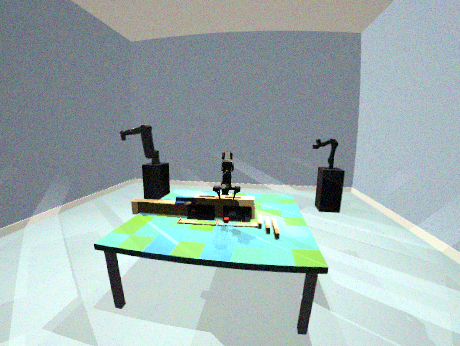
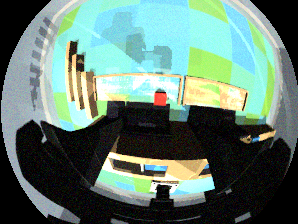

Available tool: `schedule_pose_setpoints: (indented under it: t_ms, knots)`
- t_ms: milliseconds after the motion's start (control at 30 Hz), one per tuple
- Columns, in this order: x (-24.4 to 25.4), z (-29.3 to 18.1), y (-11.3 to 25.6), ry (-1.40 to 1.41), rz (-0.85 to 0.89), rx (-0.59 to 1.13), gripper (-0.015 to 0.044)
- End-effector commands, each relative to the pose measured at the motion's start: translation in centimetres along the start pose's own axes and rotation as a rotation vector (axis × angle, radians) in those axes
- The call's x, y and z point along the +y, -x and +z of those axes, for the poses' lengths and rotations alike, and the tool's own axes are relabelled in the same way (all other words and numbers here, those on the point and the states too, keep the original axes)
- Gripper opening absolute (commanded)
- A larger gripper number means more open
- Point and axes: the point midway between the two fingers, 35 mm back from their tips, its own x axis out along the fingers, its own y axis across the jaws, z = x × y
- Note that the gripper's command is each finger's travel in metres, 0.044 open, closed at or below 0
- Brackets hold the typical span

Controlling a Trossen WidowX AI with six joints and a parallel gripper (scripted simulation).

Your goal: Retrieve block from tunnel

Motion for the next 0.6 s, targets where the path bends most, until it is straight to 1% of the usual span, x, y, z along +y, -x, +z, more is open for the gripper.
schedule_pose_setpoints:
  t_ms: [0, 567]
  knots:
    - [0.0, 0.1, -0.7, 0.007, -0.004, 0.002, 0.0440]
    - [0.0, 0.6, -3.5, 0.007, -0.003, 0.001, 0.0440]
